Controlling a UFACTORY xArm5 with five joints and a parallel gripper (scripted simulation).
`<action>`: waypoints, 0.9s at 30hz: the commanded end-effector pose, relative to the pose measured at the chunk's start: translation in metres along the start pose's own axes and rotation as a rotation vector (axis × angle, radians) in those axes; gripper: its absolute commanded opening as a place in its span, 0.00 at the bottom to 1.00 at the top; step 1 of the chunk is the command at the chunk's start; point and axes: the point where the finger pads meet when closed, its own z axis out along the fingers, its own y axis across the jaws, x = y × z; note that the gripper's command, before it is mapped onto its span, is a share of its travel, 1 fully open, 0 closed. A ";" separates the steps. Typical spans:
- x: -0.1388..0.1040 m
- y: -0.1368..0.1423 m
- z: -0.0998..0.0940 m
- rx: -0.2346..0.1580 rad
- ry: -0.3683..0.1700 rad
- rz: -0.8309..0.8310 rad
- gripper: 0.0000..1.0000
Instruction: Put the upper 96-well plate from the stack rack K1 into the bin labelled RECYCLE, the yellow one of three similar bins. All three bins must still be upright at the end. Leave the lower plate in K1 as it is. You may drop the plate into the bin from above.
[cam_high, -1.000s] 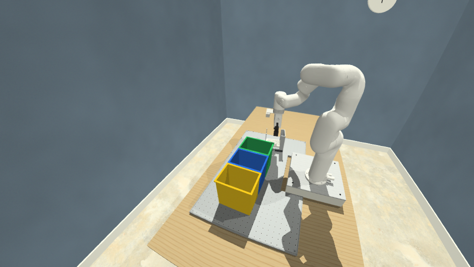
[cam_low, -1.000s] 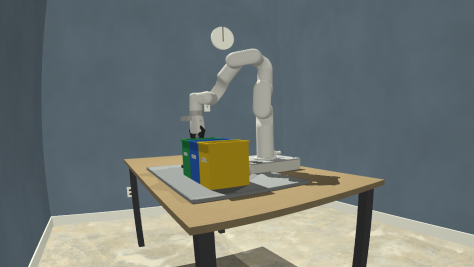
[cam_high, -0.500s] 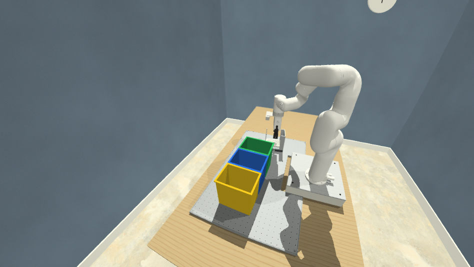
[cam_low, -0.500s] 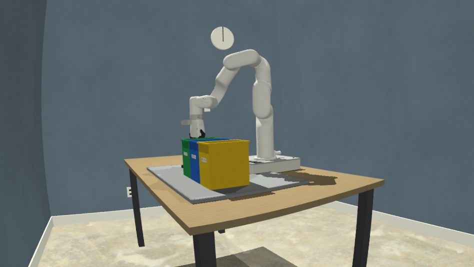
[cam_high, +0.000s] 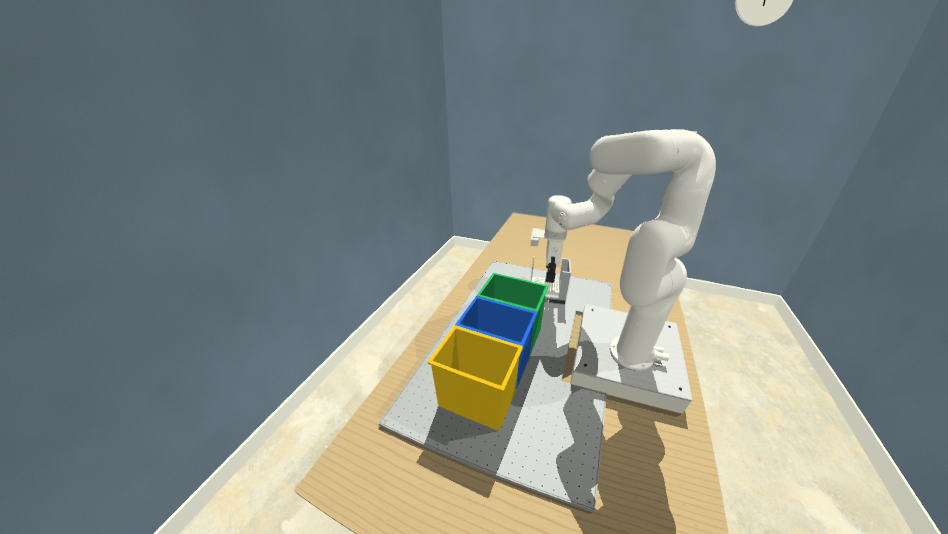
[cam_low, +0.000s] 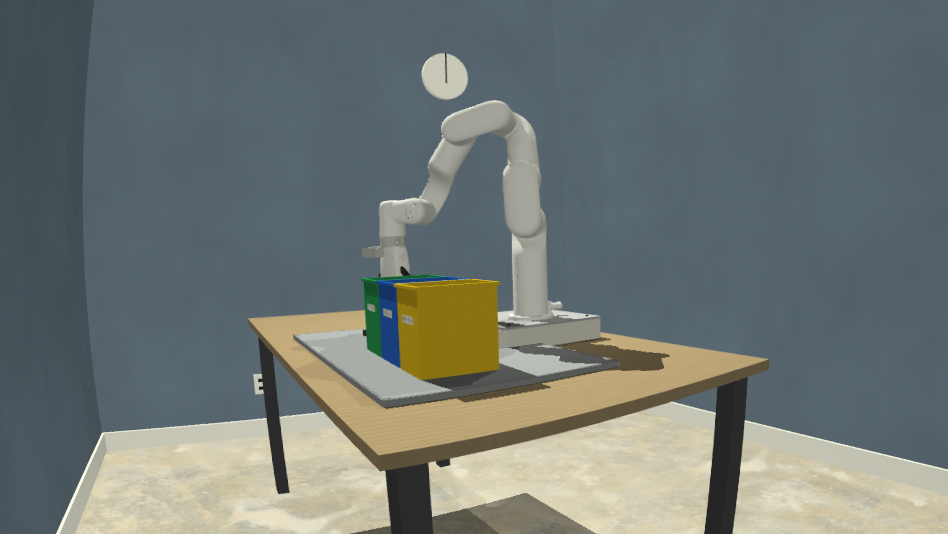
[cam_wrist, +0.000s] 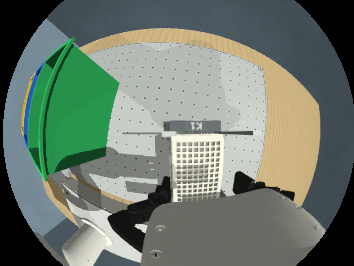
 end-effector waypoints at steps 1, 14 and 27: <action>0.001 0.001 0.006 -0.002 0.002 0.000 1.00; 0.001 0.001 0.025 -0.002 0.002 0.000 1.00; 0.001 0.001 0.029 -0.002 0.002 0.000 1.00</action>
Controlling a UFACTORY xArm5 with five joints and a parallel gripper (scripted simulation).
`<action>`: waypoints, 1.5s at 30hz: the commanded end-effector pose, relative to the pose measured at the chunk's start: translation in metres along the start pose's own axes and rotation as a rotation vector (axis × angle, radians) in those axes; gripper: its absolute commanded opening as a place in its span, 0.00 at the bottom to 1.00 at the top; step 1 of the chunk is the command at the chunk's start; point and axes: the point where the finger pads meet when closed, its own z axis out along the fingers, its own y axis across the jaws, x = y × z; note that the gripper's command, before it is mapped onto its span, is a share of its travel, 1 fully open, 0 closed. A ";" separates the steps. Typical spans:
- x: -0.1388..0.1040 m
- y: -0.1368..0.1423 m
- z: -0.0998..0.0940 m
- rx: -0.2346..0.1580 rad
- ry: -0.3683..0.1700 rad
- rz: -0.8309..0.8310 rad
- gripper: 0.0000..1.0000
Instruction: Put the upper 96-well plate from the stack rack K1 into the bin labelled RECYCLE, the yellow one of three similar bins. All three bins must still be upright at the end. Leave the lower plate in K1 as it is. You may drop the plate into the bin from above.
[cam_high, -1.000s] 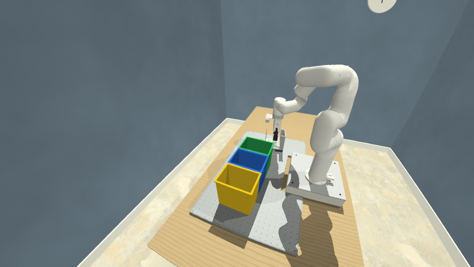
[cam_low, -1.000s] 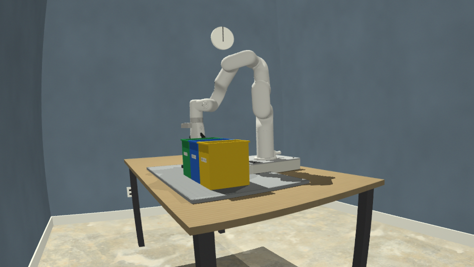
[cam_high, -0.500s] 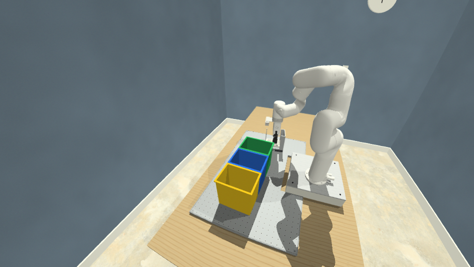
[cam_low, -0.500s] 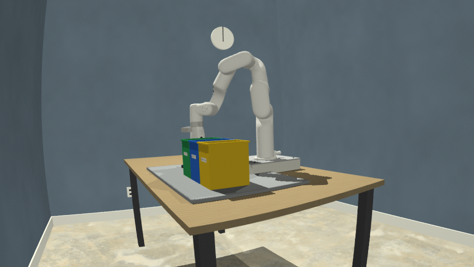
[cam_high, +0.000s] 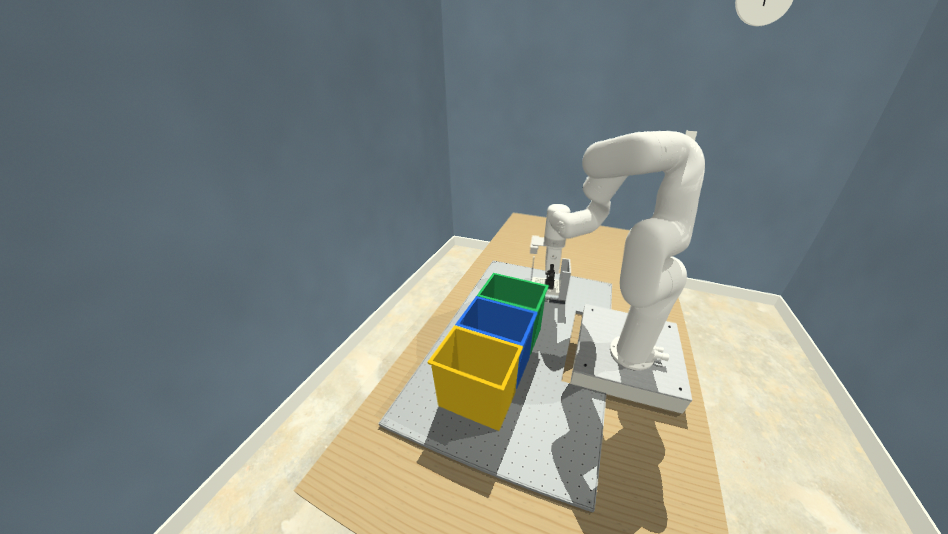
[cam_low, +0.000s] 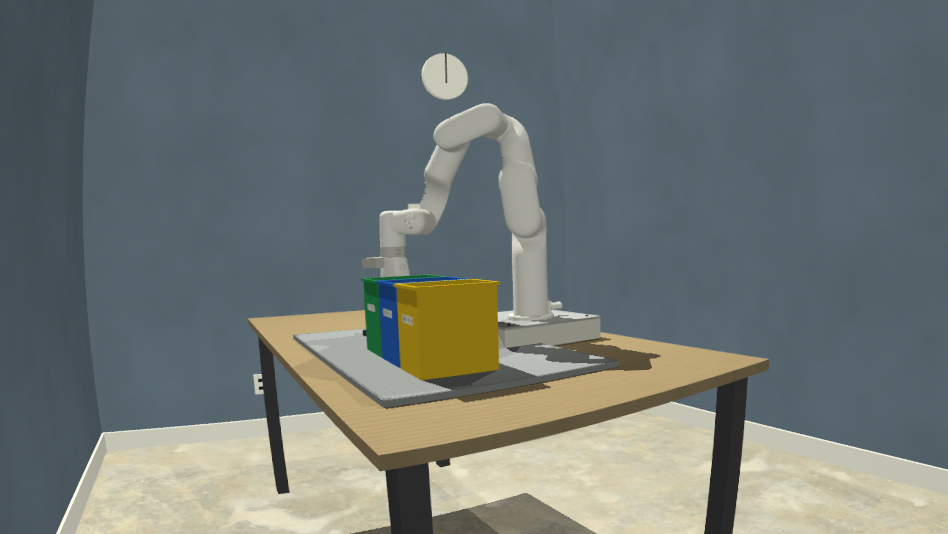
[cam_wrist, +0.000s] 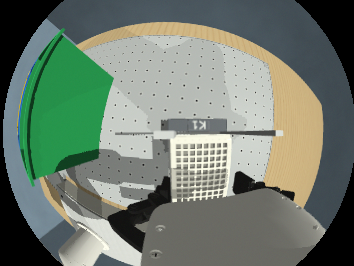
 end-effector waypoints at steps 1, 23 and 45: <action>0.001 0.001 -0.001 -0.002 0.002 0.000 1.00; 0.001 0.001 0.011 -0.002 0.002 0.000 1.00; 0.001 0.001 0.019 -0.002 0.002 0.000 1.00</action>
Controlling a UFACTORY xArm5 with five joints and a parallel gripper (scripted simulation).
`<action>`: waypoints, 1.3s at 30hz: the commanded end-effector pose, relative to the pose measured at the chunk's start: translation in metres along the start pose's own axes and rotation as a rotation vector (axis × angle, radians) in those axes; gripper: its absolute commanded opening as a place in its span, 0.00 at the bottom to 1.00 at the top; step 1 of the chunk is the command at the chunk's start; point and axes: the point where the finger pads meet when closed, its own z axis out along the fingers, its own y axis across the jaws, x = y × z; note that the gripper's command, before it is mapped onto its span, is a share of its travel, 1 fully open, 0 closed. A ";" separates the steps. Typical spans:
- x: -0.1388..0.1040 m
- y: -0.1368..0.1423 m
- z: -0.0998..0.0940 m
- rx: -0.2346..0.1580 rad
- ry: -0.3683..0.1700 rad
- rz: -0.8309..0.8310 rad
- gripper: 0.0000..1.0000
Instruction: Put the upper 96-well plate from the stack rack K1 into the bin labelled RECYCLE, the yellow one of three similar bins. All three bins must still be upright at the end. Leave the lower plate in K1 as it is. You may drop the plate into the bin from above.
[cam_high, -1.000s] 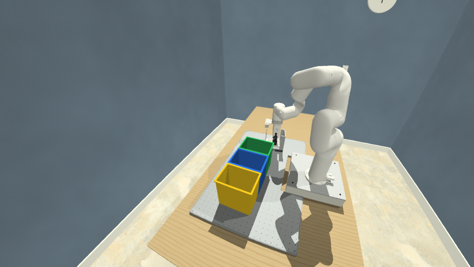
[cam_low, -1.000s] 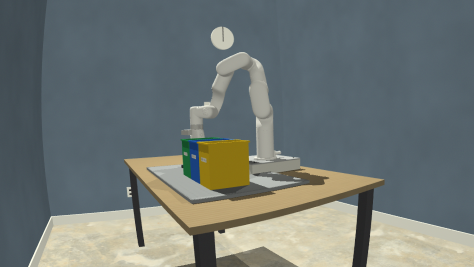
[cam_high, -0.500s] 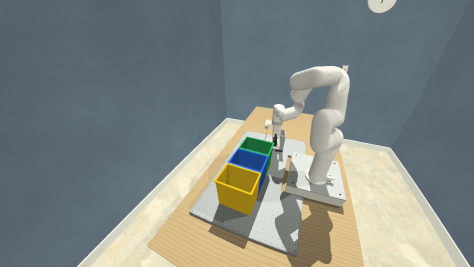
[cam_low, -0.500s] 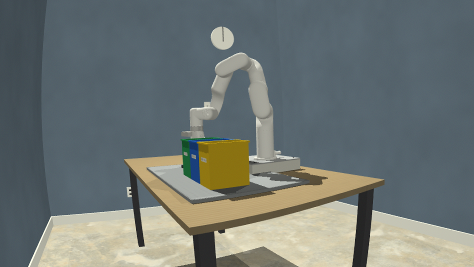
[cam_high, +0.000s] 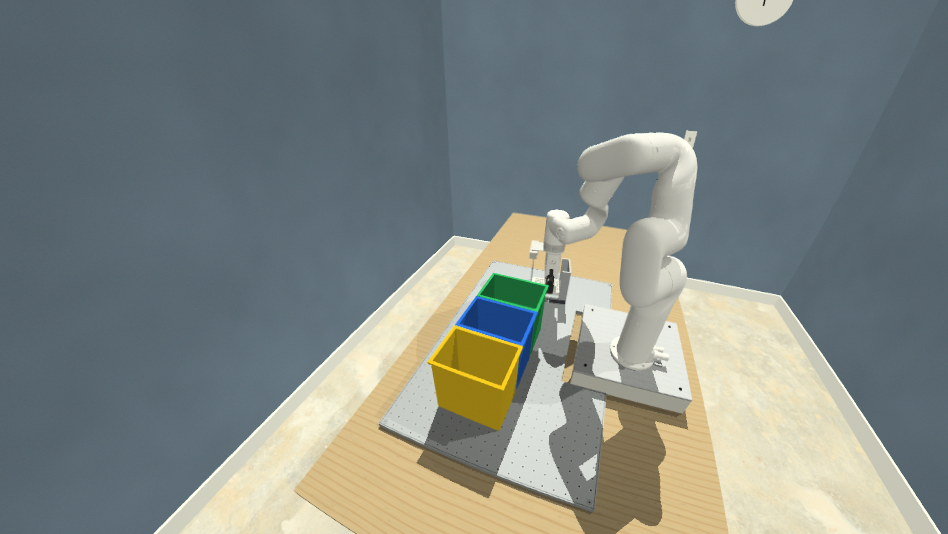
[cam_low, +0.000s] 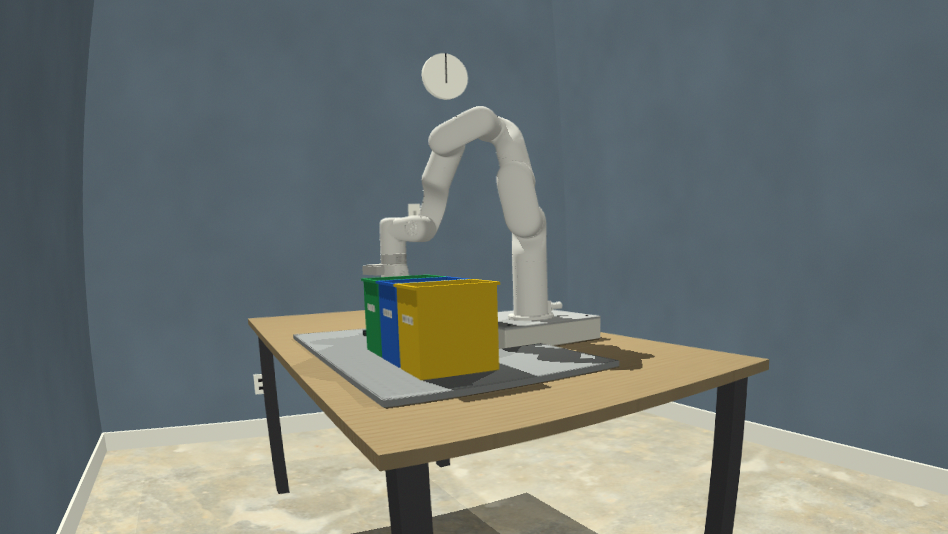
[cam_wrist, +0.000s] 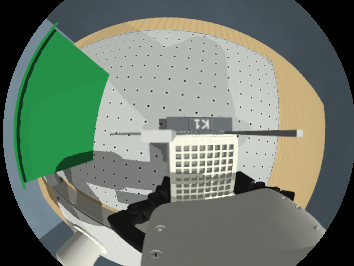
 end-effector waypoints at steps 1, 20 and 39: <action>0.001 0.001 -0.001 -0.002 0.002 0.000 1.00; 0.001 0.001 -0.002 -0.002 0.002 0.000 0.00; 0.001 0.001 -0.002 -0.002 0.002 0.000 0.00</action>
